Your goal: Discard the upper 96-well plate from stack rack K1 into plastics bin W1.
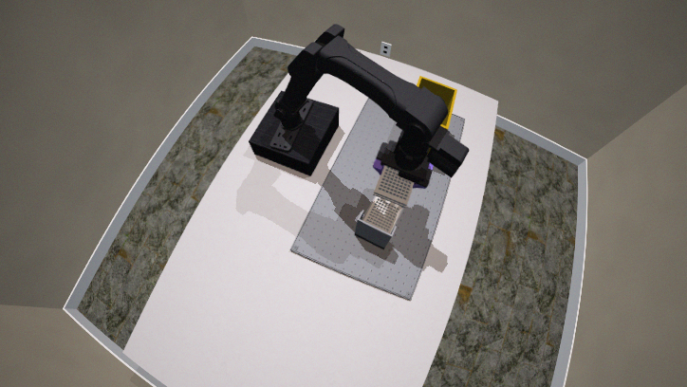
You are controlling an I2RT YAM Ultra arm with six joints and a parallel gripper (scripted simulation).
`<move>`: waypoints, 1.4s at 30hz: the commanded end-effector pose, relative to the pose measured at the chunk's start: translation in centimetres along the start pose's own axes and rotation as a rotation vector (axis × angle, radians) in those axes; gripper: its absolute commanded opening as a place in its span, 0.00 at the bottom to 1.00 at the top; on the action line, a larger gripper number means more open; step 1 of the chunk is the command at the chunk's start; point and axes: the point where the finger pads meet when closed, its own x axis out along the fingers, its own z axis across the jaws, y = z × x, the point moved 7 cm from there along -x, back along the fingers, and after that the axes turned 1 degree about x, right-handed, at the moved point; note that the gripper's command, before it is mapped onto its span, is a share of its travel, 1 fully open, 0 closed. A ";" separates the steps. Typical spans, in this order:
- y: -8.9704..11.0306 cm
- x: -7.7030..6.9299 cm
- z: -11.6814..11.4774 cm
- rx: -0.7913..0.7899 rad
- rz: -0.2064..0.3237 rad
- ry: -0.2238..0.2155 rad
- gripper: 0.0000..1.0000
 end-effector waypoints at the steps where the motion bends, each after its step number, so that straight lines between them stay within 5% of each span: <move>1: -2.3 -2.3 0.3 0.002 -0.023 0.056 0.00; 5: -2.8 -3.1 0.0 0.004 -0.019 0.082 0.00; 10: -4.7 -2.3 0.4 0.001 -0.026 0.044 0.00; 17: -7.0 -2.4 0.2 0.001 -0.027 0.048 0.00; 29: -10.2 -3.4 -0.5 0.004 -0.029 0.082 0.00; 38: -12.6 -2.3 -0.9 0.001 -0.028 0.042 0.00; 39: -12.8 -3.6 -0.5 0.004 -0.031 0.078 0.00; 42: -14.0 -2.4 -0.9 0.001 -0.028 0.042 0.00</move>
